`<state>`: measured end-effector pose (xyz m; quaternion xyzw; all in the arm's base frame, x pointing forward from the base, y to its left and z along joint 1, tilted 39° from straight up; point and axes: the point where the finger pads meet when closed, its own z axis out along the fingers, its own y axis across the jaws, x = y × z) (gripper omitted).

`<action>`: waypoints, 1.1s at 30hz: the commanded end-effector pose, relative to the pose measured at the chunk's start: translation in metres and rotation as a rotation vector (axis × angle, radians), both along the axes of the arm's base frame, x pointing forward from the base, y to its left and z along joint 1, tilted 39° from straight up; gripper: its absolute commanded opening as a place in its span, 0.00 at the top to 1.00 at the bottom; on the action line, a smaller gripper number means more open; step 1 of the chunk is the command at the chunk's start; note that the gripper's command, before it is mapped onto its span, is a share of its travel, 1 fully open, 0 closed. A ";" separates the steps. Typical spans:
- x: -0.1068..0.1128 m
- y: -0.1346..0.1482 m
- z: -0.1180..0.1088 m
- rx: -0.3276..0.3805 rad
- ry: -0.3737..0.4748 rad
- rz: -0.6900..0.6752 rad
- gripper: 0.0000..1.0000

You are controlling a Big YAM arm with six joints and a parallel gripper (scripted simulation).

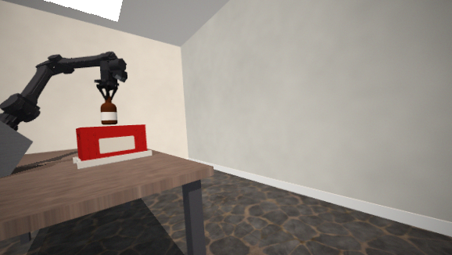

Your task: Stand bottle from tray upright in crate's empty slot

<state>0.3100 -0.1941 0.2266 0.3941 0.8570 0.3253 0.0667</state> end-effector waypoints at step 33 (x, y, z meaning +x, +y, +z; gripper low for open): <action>-0.006 -0.011 0.005 -0.034 -0.032 -0.025 1.00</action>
